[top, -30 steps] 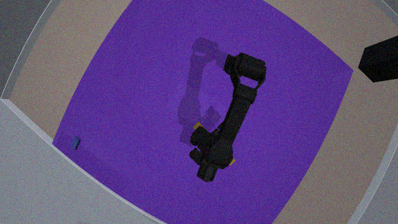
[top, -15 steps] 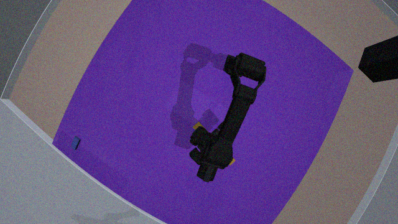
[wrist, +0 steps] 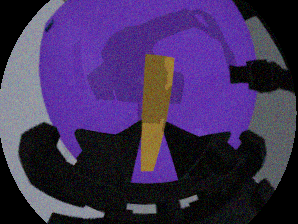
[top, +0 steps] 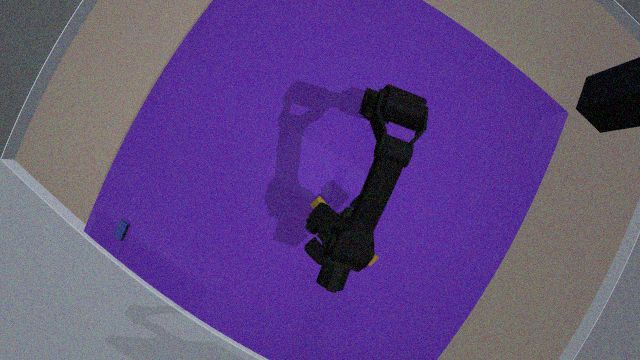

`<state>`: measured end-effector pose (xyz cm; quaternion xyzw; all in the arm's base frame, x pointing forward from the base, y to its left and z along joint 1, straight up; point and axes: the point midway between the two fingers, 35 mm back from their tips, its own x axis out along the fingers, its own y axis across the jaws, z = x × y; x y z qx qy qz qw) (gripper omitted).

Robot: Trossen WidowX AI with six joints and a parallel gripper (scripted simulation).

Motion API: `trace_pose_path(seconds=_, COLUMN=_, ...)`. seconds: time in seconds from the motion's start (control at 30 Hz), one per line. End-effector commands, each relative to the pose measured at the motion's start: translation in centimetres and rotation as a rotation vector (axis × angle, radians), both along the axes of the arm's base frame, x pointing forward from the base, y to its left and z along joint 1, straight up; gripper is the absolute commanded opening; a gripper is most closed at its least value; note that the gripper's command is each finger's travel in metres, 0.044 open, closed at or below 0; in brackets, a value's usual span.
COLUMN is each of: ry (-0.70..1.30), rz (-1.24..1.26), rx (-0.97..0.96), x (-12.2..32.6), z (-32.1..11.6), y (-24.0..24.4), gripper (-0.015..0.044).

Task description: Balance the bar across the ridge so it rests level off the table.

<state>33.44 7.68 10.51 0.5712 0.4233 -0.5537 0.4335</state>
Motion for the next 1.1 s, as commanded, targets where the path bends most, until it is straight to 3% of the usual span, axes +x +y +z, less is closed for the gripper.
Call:
trace_pose_path(seconds=0.0, ry=-0.001, rz=-0.003, rx=0.003, x=0.04, z=-0.07, y=0.06, gripper=0.0)
trace_pose_path(seconds=1.07, ry=-0.001, rz=-0.003, rx=0.003, x=0.0, z=-0.34, y=0.03, gripper=0.0)
